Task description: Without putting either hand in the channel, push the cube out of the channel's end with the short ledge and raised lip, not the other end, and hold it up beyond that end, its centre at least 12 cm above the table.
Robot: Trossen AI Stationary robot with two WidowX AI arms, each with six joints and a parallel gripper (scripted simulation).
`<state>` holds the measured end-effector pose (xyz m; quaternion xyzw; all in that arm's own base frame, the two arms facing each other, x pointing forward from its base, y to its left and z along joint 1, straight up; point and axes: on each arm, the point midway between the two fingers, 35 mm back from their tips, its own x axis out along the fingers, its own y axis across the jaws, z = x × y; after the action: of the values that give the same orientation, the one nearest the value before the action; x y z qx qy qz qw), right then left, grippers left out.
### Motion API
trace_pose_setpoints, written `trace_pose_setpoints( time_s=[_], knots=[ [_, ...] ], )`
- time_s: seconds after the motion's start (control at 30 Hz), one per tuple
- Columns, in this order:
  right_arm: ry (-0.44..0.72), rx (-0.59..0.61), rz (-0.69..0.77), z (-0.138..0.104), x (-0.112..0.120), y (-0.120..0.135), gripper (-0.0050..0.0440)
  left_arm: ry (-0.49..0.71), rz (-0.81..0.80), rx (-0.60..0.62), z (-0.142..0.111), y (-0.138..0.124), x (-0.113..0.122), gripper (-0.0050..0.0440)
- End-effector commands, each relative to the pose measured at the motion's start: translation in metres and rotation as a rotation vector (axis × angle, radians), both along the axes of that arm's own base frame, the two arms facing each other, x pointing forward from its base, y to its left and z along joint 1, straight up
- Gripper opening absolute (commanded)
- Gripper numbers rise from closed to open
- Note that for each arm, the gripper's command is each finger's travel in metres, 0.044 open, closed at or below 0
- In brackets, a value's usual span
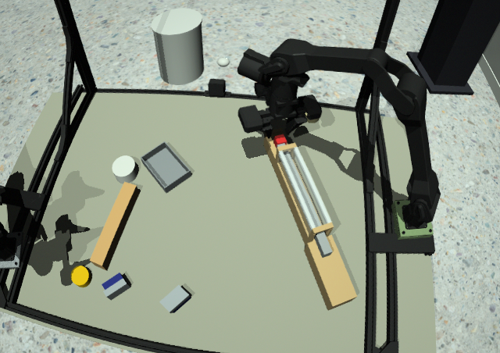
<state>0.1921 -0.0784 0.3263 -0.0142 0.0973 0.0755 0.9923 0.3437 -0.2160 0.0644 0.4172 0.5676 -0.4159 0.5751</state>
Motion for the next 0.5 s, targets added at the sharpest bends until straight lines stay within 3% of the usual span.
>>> trace_pose_setpoints(
  time_s=[0.0, 0.47],
  knots=[
    [0.000, -0.006, -0.003, 0.000, 0.000, 0.000, 0.0400, 0.010, 0.003, 0.005, -0.007, 0.002, -0.002, 0.0220],
    [0.000, -0.006, -0.003, 0.000, 0.000, 0.000, 0.0400, 0.010, 0.003, 0.005, -0.024, 0.002, -0.003, 0.0220]
  ],
)
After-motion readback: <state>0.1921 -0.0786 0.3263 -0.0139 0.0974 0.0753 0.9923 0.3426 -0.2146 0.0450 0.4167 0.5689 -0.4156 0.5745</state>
